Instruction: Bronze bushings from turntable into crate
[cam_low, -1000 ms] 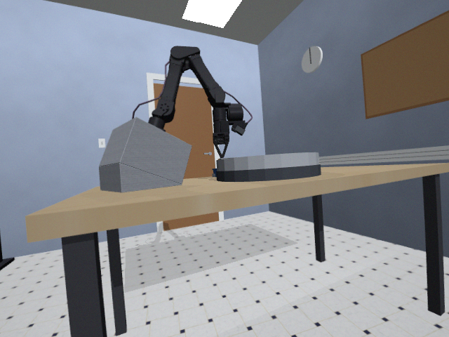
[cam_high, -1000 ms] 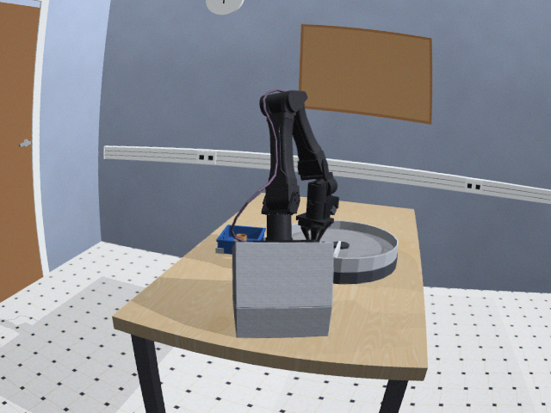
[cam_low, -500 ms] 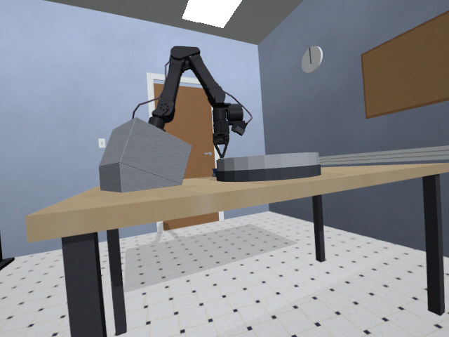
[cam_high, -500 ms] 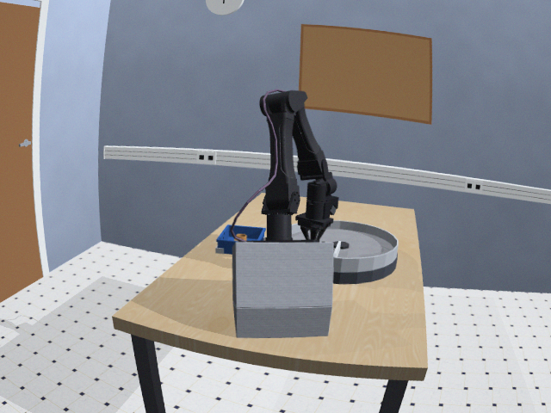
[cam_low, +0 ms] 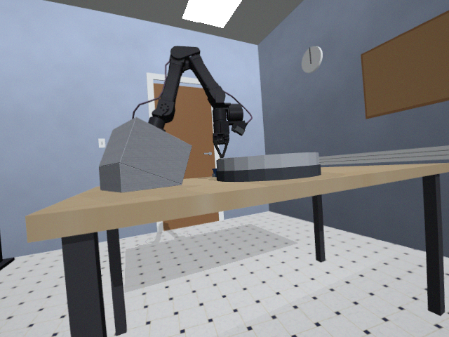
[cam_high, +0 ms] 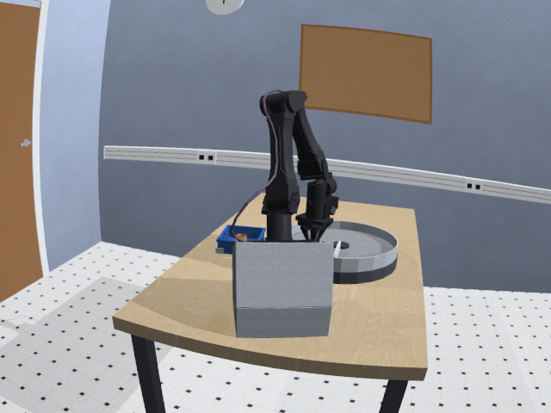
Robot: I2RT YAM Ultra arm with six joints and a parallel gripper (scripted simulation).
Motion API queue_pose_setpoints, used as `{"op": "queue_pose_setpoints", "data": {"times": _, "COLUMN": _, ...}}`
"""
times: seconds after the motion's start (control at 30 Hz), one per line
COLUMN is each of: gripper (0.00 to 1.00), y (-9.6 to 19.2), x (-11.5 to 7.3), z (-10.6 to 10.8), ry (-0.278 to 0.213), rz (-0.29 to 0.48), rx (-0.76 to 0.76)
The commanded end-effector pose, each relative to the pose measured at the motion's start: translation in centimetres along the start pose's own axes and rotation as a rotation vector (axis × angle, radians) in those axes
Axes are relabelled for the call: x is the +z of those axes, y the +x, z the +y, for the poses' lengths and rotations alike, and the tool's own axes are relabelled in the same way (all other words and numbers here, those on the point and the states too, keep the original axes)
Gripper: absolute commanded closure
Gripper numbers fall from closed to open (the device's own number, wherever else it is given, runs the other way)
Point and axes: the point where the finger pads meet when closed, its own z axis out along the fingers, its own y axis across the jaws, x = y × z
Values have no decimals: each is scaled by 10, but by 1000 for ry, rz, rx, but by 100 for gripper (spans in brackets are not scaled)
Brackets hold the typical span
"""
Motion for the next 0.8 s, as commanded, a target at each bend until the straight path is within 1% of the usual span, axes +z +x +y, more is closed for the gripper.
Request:
{"op": "queue_pose_setpoints", "data": {"times": 0.0, "gripper": 85, "y": -14, "x": -3, "z": 3, "ry": 3, "rz": -30, "rx": -7}}
{"op": "queue_pose_setpoints", "data": {"times": 0.2, "gripper": 85, "y": -14, "x": -2, "z": 3, "ry": 3, "rz": -29, "rx": -7}}
{"op": "queue_pose_setpoints", "data": {"times": 0.43, "gripper": 85, "y": -11, "x": -1, "z": 3, "ry": 6, "rz": -10, "rx": -4}}
{"op": "queue_pose_setpoints", "data": {"times": 0.77, "gripper": 85, "y": -11, "x": -1, "z": 3, "ry": 6, "rz": -10, "rx": -4}}
